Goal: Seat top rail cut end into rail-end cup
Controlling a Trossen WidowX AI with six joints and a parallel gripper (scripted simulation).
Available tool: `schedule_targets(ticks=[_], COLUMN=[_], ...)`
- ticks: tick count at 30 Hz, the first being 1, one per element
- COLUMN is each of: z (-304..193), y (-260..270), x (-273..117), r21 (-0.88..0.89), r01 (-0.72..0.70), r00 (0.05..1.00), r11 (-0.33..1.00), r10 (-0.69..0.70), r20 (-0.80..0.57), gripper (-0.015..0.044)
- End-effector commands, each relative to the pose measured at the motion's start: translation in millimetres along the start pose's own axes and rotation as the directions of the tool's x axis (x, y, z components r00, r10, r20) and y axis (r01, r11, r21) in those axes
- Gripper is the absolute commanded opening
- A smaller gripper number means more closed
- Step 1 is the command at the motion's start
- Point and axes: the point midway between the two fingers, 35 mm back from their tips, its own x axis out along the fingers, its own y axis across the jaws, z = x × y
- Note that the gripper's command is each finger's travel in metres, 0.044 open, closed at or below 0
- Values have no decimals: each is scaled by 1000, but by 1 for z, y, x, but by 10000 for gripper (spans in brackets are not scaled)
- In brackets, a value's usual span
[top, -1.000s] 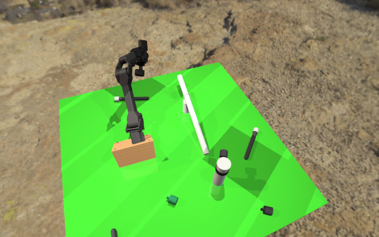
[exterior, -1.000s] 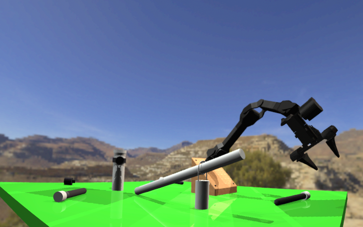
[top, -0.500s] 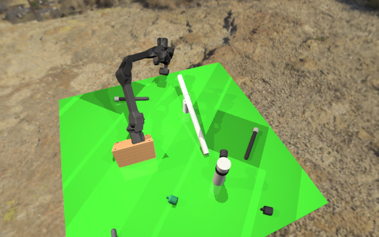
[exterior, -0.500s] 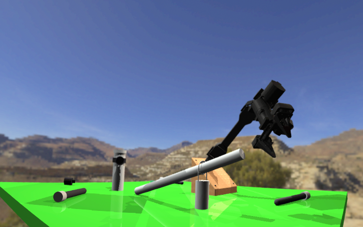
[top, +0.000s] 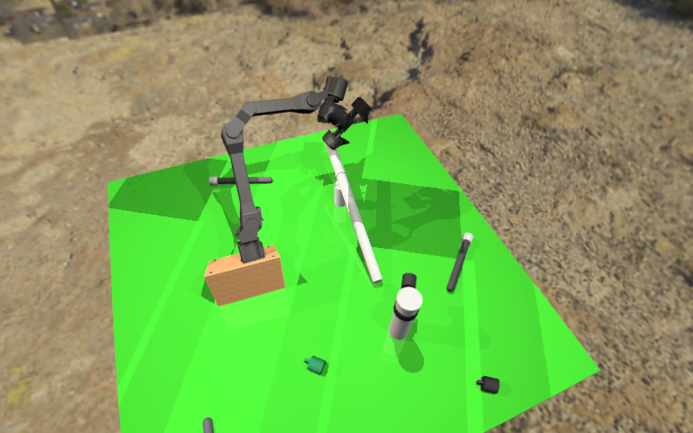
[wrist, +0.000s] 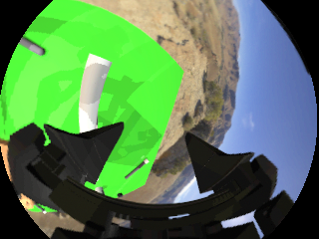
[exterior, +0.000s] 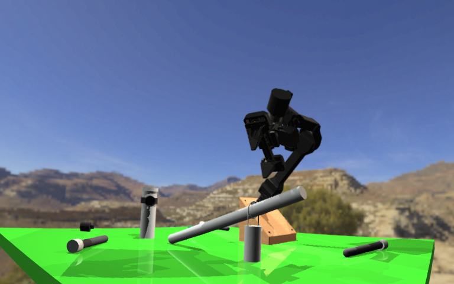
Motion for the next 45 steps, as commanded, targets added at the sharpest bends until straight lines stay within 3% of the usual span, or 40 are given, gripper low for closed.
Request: schedule_targets(ticks=[1,7,12,19,21,26,29,35,40,42,45], z=[-66,-165,-244,-324,-329,-329,-340,-400,-458,-480,-487], y=[8,25,54,113,120,120,119,118,126,131,133], x=[2,-22,-56,-112,-118,-118,-117,-116,-115,-114,-114], r21=[242,627,882,946,932,932,948,915,707,598,555], r01=[-30,35,147,279,285,285,285,239,100,29,1], r00=[995,975,955,948,949,949,944,917,885,873,869], r11=[970,778,448,-165,-226,-226,-141,325,701,801,832], r10=[52,113,167,207,208,208,211,236,261,271,274], r20=[-87,-194,-244,-243,-239,-239,-253,-323,-384,-405,-412], gripper=[440,440,440,440,440,440,440,440,440,440,440])
